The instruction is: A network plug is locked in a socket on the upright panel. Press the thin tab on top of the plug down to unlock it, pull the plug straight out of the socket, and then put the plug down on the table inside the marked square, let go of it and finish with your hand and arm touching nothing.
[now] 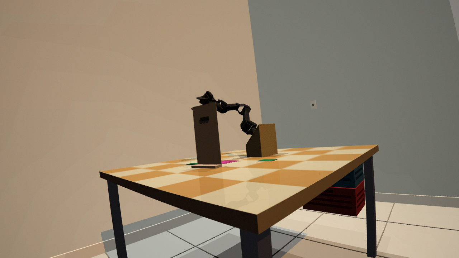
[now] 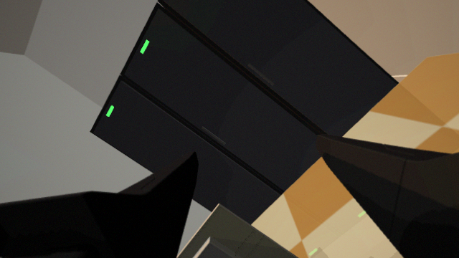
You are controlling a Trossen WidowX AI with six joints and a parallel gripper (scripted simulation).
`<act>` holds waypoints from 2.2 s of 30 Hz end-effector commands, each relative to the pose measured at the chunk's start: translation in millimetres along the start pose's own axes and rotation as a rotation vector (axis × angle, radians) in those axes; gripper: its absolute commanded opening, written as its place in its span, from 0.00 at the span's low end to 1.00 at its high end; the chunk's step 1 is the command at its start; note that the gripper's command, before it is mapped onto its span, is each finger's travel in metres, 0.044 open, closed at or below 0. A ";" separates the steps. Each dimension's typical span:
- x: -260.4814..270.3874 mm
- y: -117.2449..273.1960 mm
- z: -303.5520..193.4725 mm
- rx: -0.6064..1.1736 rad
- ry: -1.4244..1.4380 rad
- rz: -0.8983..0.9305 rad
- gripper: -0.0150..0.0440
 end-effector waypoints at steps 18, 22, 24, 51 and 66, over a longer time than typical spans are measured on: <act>-13.0 11.9 -97.5 0.240 -0.419 0.040 0.52; -16.0 19.2 -120.1 0.302 -0.523 0.035 0.52; -17.4 23.6 -131.2 0.333 -0.576 0.030 0.52; -21.8 19.6 -176.9 0.465 -0.799 -0.008 0.52; -21.7 -12.0 -187.7 0.464 -0.799 -0.007 0.52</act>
Point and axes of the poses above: the point midway between the two fingers, 35 mm back from their tips, its own y axis back along the fingers, its own x axis across the jaws, z = x × y, the point moved 9 cm from there along y, back along the fingers, and after that the axes turned 13 degrees about -y, right-handed, at the moved point
